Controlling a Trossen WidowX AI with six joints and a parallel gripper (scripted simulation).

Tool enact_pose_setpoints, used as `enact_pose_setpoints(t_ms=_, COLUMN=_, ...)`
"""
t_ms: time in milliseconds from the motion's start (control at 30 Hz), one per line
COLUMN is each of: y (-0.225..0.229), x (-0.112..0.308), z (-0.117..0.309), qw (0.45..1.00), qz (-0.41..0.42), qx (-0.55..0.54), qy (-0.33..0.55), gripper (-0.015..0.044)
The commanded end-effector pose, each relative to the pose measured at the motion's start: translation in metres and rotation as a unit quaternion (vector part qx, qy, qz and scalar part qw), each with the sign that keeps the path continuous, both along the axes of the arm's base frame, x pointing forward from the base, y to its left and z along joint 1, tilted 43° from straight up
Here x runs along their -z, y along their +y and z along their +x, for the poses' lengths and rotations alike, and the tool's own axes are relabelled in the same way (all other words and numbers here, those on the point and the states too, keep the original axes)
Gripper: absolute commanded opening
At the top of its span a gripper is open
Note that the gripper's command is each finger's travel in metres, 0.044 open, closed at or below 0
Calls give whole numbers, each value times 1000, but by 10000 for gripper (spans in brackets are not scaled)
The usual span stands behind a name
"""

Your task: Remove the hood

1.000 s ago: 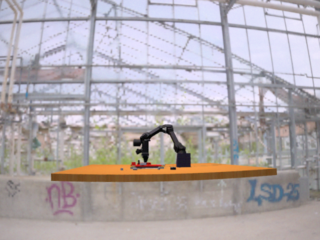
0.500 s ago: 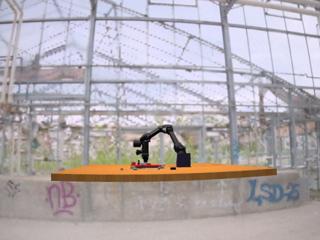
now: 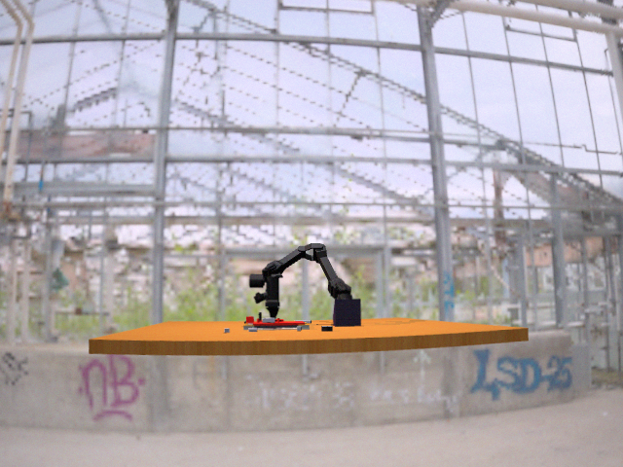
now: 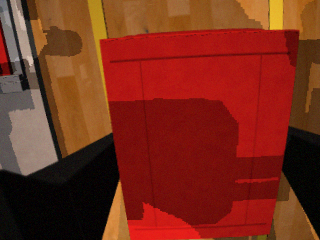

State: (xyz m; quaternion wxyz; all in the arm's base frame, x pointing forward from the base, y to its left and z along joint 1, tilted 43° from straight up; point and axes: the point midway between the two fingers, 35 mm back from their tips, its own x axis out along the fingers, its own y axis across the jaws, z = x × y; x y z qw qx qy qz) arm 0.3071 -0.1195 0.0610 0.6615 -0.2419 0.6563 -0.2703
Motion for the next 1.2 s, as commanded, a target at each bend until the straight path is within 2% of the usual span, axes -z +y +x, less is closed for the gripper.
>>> enact_pose_setpoints(t_ms=0, y=0, x=0, z=0, qw=1000, qz=0, qx=0, qy=0, gripper=341)
enact_pose_setpoints(t_ms=133, y=2, x=-2, z=0, qw=1000, qz=0, qx=0, qy=0, gripper=440)
enact_pose_setpoints(t_ms=400, y=49, x=-51, z=2, qw=1000, qz=-1, qx=3, qy=4, gripper=440)
enact_pose_setpoints(t_ms=1167, y=50, x=-53, z=2, qw=1000, qz=-1, qx=3, qy=4, gripper=440)
